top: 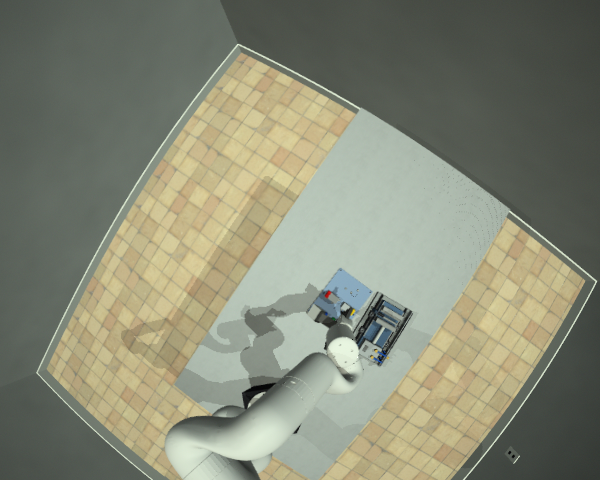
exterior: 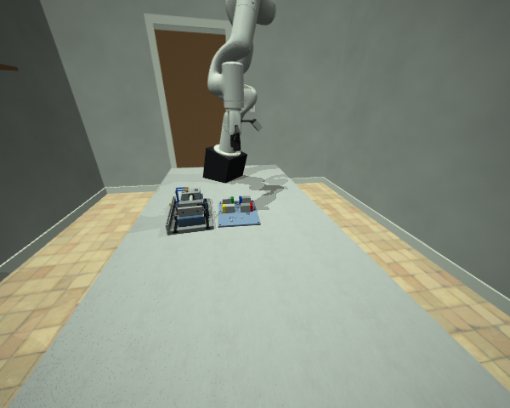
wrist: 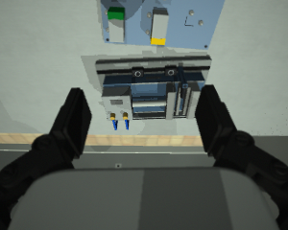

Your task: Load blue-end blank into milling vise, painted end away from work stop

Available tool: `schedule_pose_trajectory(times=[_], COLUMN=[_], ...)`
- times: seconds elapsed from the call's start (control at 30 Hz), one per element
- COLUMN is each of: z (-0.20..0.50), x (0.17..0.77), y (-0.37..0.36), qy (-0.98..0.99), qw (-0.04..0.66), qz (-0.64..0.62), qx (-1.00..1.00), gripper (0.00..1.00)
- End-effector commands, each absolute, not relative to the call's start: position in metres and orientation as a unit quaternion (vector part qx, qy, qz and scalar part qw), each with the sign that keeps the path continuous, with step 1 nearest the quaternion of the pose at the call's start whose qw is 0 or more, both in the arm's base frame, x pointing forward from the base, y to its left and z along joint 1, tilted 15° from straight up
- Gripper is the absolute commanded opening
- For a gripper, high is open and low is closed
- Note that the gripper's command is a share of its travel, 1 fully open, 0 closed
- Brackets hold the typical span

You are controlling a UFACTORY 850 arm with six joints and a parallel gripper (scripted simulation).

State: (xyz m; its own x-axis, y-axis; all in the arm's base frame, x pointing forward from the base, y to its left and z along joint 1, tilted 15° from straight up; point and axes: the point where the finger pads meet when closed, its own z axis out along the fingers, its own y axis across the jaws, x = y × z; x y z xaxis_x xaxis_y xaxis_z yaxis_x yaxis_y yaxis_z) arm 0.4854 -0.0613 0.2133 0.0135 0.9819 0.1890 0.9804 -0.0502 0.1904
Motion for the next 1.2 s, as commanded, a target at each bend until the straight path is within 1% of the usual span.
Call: schedule_pose_trajectory(times=[0.0, 0.2, 0.23, 1.17], z=[0.214, 0.214, 0.214, 0.214], x=[0.486, 0.486, 0.486, 0.486], y=[-0.0614, -0.0614, -0.0614, -0.0614], qy=[0.656, 0.656, 0.659, 0.659], qw=[-0.002, -0.002, -0.002, -0.002], qz=[0.134, 0.134, 0.136, 0.136], qx=[0.743, 0.743, 0.74, 0.74], gripper=[1.0, 1.0, 0.63, 0.63])
